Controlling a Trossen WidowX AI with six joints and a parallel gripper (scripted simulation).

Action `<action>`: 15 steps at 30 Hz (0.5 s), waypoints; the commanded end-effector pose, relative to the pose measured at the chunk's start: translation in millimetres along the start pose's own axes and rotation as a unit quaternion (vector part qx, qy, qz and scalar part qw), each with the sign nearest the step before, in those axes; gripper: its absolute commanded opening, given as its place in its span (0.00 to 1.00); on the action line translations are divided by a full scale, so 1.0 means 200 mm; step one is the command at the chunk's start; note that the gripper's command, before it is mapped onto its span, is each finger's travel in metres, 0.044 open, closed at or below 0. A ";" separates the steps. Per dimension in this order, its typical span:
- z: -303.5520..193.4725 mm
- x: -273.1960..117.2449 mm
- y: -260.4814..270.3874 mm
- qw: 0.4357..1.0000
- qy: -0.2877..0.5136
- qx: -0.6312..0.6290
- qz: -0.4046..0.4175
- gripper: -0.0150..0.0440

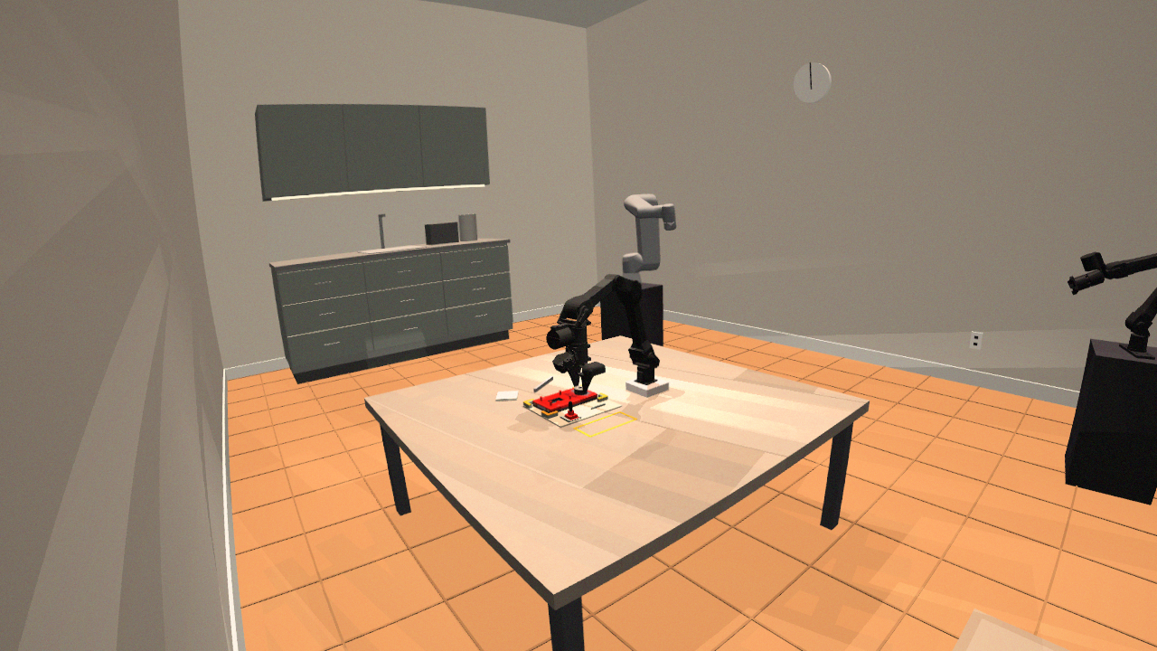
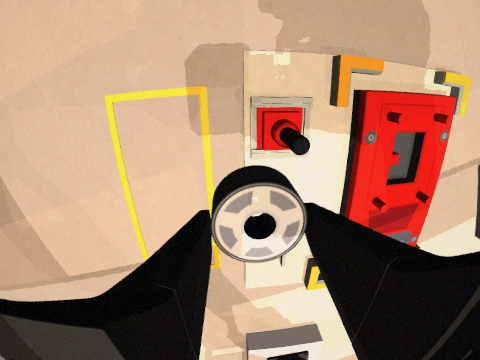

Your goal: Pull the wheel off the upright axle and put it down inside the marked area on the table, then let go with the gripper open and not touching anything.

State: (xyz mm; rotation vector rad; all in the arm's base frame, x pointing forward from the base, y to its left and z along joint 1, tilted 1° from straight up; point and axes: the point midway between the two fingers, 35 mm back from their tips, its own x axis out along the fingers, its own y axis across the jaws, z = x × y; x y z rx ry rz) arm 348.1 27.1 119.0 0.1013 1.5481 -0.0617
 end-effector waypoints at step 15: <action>-0.19 -0.03 0.31 1.000 -0.004 0.001 0.003 0.25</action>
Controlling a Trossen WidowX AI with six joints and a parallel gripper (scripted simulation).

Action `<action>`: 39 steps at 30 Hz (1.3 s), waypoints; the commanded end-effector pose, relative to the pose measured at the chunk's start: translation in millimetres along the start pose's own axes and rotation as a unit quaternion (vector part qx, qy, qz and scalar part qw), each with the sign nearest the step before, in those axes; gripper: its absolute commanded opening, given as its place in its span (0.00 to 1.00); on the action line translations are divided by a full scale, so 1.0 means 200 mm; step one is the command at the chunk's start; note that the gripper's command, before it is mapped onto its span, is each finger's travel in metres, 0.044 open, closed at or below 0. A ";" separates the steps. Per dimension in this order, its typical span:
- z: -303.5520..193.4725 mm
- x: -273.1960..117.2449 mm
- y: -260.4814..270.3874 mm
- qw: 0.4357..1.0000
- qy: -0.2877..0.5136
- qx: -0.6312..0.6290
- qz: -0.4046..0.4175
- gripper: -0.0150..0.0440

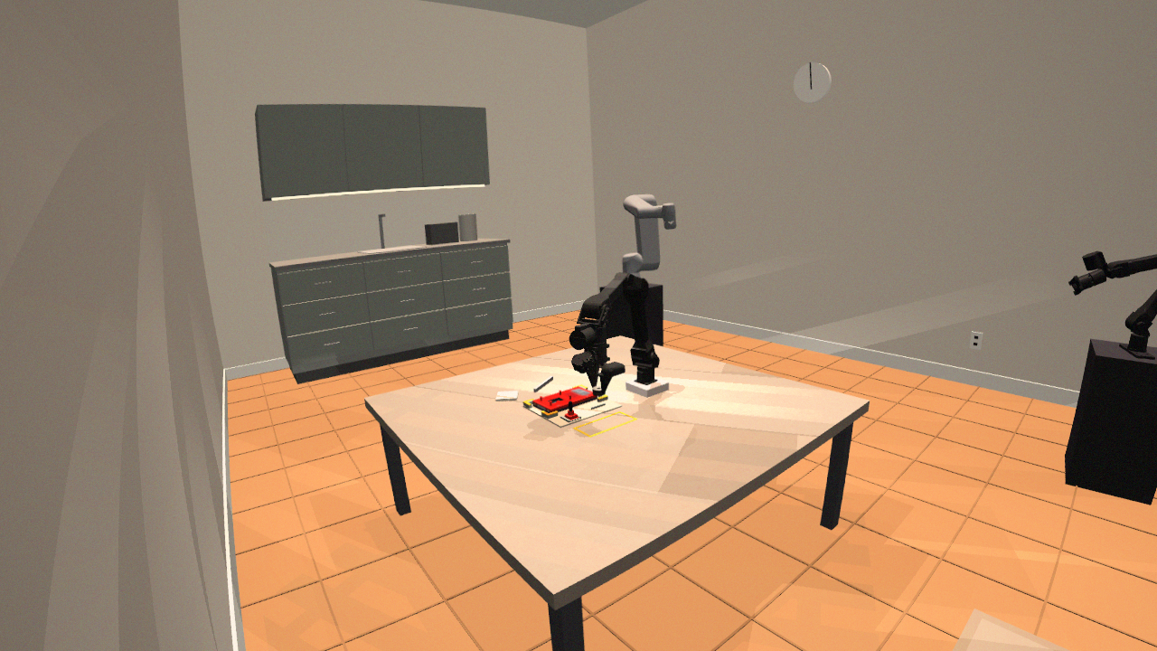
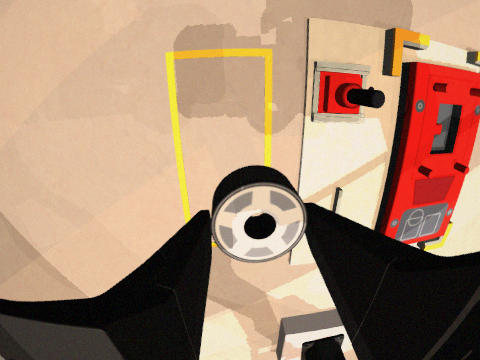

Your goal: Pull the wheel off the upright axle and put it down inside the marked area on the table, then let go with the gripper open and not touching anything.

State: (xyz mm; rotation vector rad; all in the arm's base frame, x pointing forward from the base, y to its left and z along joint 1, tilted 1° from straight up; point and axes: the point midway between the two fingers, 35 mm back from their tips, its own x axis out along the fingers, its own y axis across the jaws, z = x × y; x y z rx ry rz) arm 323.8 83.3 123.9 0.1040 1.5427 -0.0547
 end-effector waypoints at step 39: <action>-0.06 0.50 0.07 1.000 0.000 -0.001 0.001 0.43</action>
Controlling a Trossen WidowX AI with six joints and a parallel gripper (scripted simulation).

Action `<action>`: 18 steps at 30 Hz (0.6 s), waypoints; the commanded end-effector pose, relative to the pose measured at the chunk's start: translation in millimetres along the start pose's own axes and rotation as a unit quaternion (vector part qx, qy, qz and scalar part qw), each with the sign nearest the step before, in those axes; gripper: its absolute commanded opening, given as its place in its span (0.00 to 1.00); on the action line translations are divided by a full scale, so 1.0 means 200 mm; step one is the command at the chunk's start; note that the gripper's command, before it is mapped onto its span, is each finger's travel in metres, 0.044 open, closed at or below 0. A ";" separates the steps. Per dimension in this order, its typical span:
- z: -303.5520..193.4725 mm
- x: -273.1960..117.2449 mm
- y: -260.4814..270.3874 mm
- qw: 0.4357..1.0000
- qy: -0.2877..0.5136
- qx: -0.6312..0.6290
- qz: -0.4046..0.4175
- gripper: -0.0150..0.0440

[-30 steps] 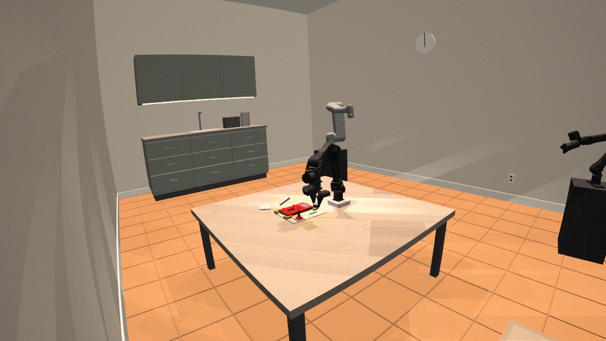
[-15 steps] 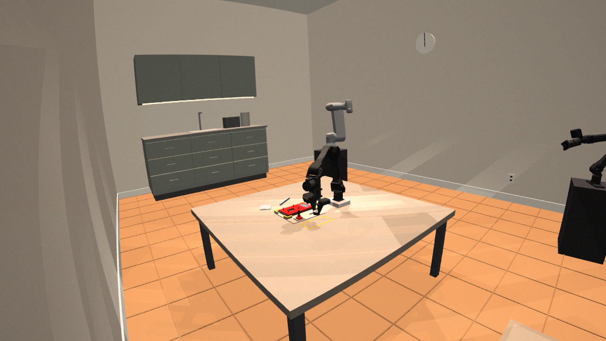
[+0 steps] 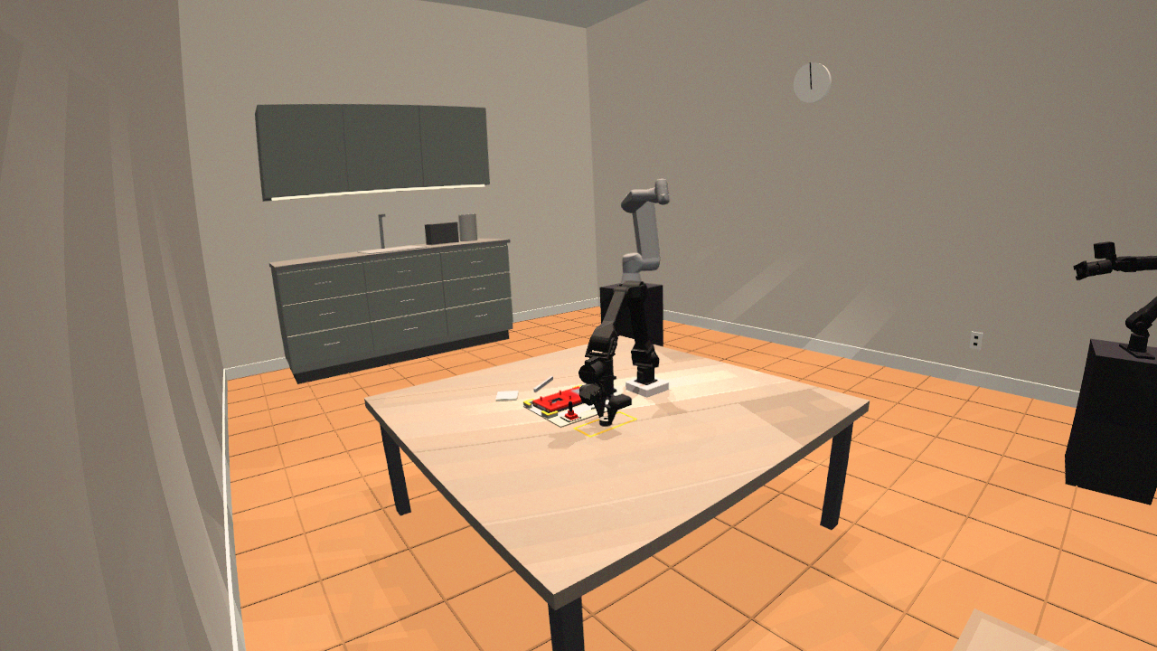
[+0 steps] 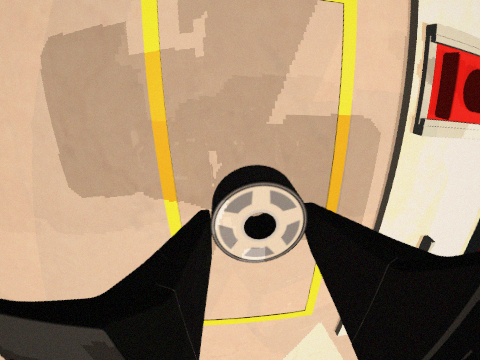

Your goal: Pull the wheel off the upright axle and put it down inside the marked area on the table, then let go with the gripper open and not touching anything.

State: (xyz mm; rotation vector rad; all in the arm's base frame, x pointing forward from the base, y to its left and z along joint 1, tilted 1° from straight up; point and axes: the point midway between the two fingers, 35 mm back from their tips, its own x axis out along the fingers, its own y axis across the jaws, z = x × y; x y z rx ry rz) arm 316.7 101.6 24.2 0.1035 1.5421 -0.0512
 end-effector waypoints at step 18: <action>0.00 -0.30 0.00 1.000 -0.001 0.003 -0.001 0.76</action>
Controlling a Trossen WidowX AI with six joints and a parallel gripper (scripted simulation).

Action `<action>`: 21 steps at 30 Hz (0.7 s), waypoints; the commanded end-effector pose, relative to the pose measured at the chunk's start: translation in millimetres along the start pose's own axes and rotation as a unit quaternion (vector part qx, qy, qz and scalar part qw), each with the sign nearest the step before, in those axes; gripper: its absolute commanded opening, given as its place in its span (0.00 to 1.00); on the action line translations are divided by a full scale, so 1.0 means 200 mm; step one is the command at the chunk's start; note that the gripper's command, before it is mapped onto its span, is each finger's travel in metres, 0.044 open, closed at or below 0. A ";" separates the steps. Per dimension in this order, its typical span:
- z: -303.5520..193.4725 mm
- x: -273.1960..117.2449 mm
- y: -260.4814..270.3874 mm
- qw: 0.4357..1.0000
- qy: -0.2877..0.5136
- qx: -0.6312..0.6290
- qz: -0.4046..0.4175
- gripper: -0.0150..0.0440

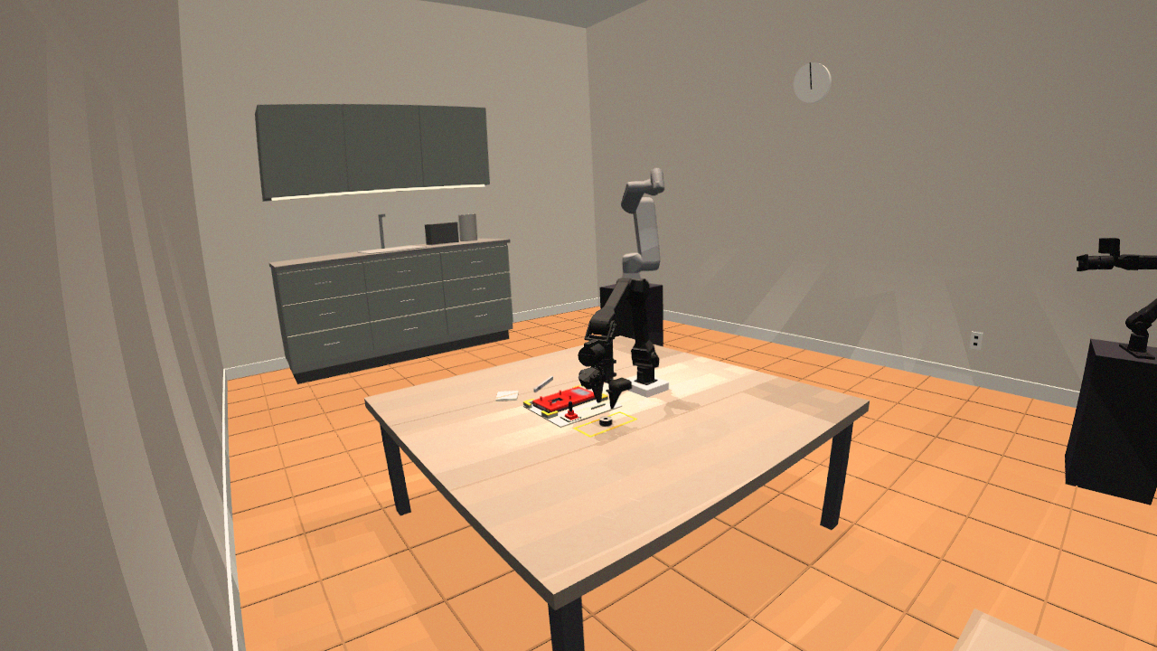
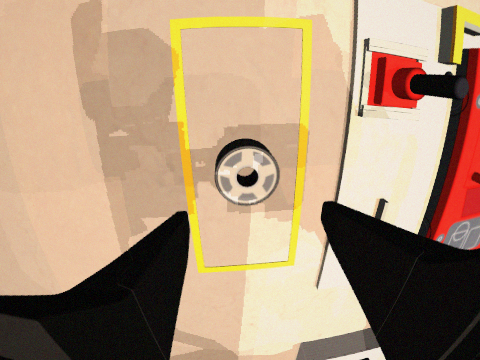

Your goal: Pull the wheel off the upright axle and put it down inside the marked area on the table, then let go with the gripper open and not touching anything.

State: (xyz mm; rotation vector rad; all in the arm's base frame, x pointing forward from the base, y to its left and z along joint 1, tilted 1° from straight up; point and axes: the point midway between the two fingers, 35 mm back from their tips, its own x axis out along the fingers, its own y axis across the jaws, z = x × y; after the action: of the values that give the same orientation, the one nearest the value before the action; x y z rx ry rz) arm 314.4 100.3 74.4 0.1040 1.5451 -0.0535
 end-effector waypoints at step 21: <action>-0.41 -0.27 -0.18 1.000 0.000 0.002 -0.002 1.00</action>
State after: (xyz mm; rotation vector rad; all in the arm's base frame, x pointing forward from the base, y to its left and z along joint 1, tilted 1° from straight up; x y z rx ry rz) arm 231.4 72.8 126.9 0.1111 1.5402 -0.0583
